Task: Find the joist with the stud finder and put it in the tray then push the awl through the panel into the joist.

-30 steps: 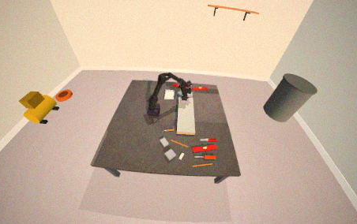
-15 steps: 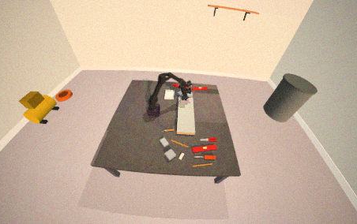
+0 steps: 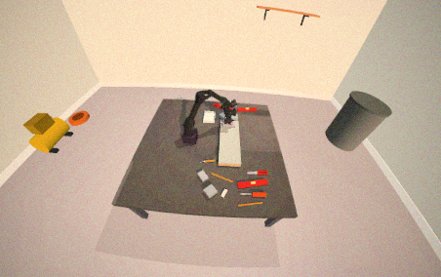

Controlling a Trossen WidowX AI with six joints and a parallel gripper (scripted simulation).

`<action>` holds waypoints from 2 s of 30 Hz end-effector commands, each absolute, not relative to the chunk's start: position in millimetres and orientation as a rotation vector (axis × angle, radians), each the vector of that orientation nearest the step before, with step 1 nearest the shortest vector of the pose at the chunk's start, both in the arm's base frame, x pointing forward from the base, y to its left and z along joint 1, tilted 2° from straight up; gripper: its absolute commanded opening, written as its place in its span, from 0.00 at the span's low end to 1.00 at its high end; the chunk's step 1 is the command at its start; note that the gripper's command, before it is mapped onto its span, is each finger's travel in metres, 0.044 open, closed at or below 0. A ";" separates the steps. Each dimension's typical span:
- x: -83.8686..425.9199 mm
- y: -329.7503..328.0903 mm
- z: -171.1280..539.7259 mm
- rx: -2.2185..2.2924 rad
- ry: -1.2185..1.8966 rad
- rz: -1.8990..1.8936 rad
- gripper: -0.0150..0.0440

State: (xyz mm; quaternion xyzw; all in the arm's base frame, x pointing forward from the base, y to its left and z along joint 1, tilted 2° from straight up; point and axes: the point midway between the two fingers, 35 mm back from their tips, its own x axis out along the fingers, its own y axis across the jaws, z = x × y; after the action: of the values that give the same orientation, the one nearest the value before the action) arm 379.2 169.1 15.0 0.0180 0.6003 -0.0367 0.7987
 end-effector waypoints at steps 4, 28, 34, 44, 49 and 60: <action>379.1 174.8 15.6 0.045 1.286 -0.065 0.25; 379.3 169.4 15.2 0.038 1.288 -0.078 0.25; 379.3 169.4 15.2 0.038 1.288 -0.078 0.25; 377.3 148.8 15.5 0.043 1.286 -0.066 0.25; 376.2 133.4 15.5 0.042 1.286 -0.067 0.25; 373.8 99.6 15.5 0.040 1.286 -0.069 0.25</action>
State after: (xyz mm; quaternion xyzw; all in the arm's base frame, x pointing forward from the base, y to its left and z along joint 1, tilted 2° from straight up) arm 375.6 113.9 16.0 0.0204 0.5995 -0.0279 0.7996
